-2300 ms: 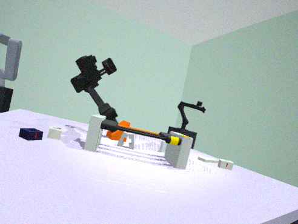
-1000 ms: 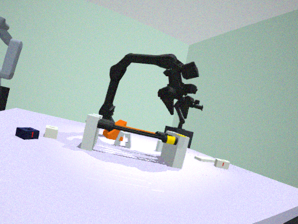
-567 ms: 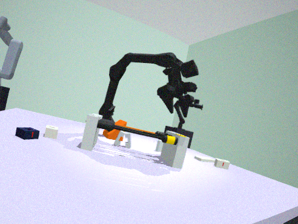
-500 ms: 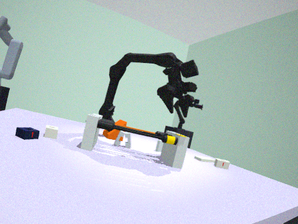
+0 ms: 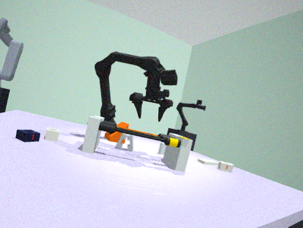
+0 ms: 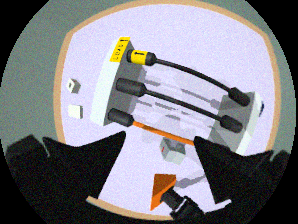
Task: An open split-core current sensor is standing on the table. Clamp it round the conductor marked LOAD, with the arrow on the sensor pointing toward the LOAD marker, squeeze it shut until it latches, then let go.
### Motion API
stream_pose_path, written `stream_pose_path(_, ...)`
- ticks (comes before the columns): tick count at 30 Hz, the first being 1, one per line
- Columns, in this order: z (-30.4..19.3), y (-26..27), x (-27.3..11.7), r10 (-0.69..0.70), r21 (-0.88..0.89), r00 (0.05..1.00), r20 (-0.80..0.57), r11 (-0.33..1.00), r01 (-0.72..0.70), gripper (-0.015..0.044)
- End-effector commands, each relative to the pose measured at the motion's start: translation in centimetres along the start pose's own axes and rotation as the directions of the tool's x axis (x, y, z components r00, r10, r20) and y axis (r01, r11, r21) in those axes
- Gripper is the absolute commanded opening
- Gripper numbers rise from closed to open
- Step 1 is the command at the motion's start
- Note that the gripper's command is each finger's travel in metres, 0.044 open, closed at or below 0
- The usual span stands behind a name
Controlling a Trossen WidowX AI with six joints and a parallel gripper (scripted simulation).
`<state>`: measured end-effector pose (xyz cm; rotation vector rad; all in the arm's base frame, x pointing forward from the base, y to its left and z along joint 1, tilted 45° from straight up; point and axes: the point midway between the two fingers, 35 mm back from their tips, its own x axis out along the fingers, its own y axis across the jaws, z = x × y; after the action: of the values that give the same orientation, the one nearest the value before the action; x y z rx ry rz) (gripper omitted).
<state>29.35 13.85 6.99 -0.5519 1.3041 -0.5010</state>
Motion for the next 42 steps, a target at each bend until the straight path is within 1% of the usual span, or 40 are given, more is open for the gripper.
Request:
stream_pose_path(1,-4.2,-2.6,0.7,-0.029,0.108,0.997,-0.074,0.993,0.037,0.0440)
stream_pose_path(5,-8.9,-5.5,1.7,-0.068,0.222,0.986,-0.150,0.970,0.101,0.0440)
stream_pose_path(7,-9.7,-6.0,1.9,-0.076,0.240,0.984,-0.162,0.964,0.114,0.0440)
stream_pose_path(14,-9.7,-6.0,2.3,-0.075,0.240,0.984,-0.162,0.964,0.113,0.0440)
stream_pose_path(42,-10.4,-6.3,6.8,-0.076,0.241,0.984,-0.161,0.964,0.113,0.0440)
